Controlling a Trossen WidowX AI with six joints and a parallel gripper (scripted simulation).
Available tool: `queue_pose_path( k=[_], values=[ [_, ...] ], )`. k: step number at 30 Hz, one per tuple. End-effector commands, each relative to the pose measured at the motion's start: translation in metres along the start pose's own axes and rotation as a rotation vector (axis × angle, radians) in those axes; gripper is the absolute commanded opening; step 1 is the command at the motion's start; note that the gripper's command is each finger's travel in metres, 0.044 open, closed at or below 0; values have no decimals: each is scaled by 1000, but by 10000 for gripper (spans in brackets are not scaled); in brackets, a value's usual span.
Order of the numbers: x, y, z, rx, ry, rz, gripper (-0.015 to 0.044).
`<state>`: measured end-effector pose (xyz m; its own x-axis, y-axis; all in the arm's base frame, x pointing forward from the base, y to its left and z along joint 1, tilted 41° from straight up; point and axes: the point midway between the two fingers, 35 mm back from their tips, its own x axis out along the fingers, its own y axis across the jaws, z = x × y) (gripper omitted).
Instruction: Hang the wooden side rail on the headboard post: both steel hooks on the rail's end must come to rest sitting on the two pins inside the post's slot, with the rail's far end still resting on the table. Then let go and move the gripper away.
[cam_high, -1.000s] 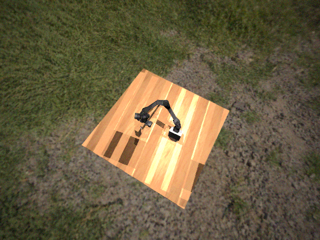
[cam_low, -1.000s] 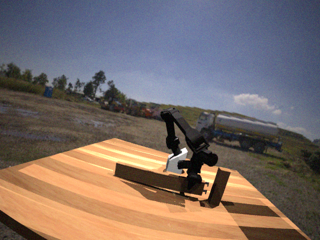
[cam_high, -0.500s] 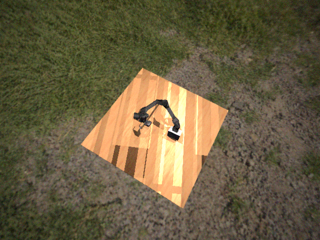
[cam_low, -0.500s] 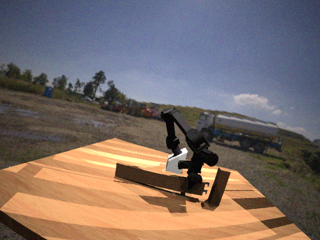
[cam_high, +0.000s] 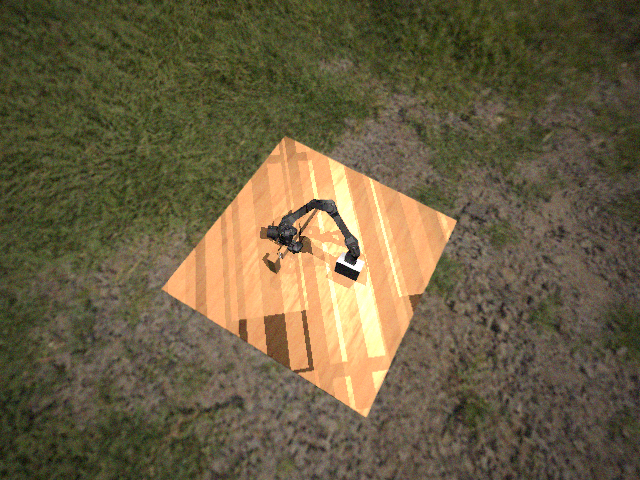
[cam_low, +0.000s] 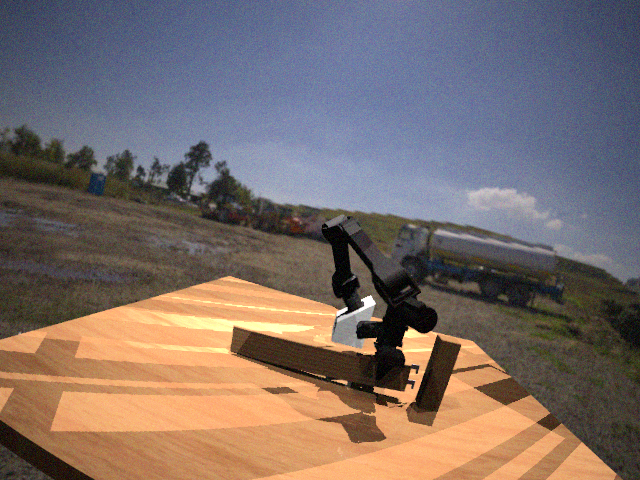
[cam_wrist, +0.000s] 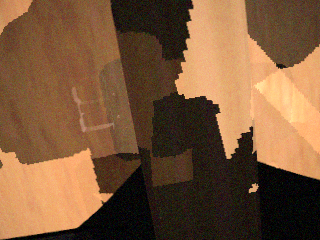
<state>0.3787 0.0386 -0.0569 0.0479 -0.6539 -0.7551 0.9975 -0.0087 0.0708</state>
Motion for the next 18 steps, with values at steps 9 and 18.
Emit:
queue_pose_path(
  k=[9,18],
  values=[
    [-6,0,-6,-5,9,11,0],
    [-5,0,-7,-5,9,11,0]
  ],
)
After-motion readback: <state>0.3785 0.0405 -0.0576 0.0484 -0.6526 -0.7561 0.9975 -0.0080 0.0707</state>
